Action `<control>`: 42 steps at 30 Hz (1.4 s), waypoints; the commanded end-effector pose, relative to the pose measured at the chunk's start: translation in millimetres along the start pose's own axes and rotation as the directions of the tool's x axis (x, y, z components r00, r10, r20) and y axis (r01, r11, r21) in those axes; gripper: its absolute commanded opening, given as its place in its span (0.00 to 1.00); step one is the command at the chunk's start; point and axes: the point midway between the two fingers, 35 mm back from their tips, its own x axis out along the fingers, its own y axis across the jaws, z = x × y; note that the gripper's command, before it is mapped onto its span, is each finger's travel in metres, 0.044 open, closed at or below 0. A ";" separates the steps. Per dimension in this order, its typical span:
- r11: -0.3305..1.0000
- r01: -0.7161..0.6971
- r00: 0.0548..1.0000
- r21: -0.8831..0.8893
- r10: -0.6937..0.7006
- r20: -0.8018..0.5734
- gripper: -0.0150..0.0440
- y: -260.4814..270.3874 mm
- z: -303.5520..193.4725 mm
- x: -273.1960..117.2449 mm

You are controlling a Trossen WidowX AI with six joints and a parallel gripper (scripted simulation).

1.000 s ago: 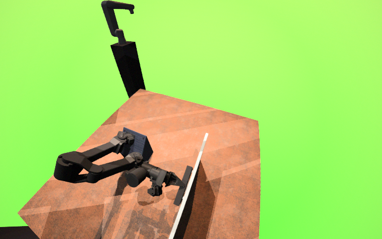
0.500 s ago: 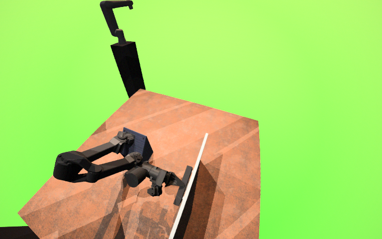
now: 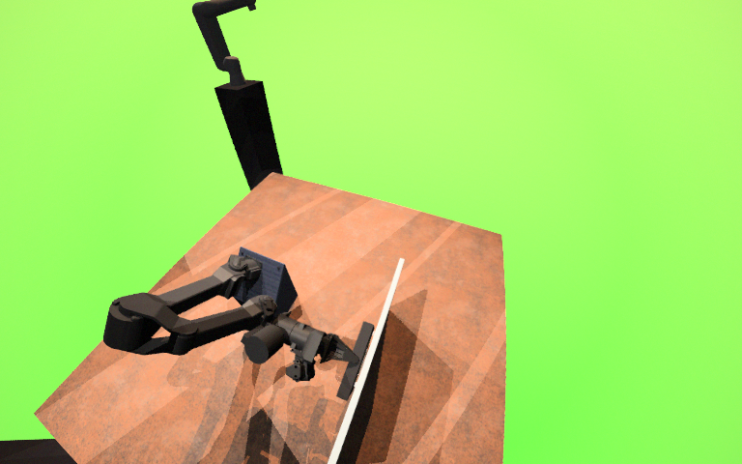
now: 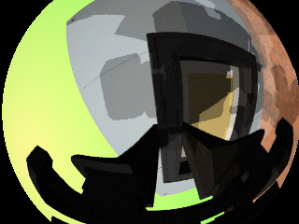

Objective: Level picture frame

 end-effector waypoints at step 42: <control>1.000 -0.007 1.000 -0.004 0.007 -0.002 0.25 1.5 -7.7 0.1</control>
